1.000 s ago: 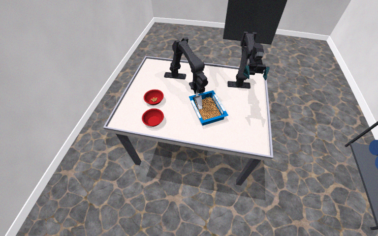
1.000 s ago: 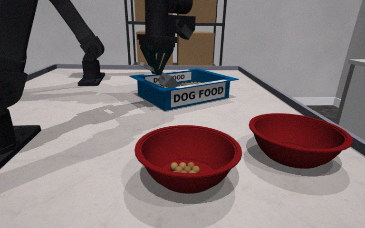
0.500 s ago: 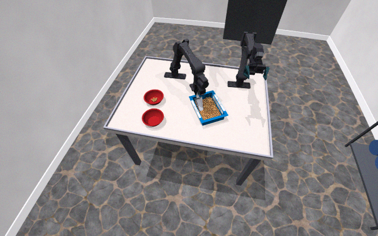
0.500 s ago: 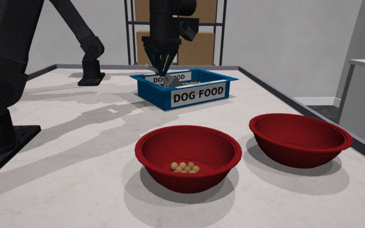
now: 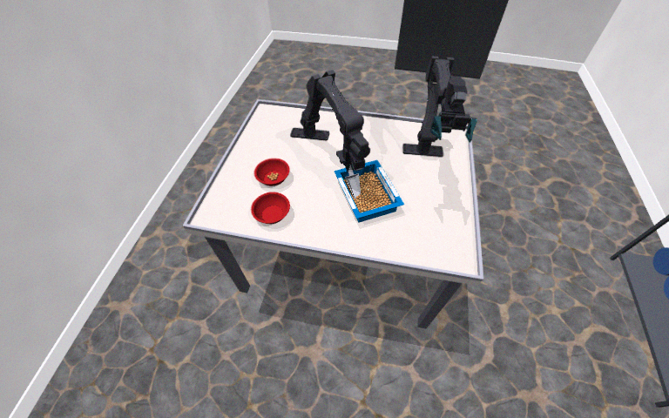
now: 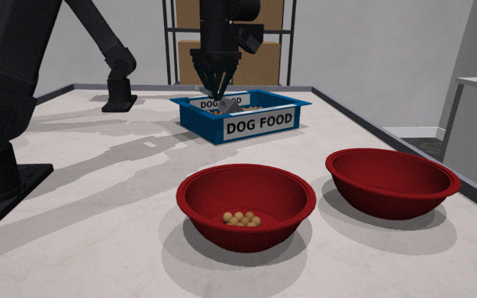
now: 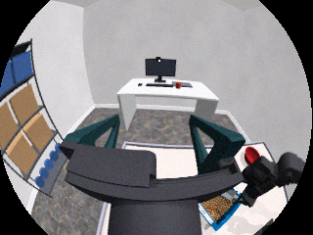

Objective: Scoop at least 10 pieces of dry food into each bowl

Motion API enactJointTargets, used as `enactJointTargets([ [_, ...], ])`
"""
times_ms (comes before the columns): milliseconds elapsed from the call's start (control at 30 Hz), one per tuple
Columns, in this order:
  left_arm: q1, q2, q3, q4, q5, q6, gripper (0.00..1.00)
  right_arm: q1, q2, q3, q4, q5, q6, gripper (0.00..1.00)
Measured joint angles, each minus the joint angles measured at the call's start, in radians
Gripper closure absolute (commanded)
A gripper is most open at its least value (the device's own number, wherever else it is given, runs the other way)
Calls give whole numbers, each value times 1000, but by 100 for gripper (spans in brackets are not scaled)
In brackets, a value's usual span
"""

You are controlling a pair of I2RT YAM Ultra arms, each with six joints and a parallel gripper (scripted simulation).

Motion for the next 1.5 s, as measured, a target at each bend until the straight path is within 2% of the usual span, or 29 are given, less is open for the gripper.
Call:
enactJointTargets([
  [767,0,0,0,0,0,0,0,5,-34,69,-129,-2,4,100],
  [1133,0,0,0,0,0,0,0,5,-45,60,-127,-2,4,100],
  [1500,0,0,0,0,0,0,0,11,-85,-38,-92,-2,11,100],
])
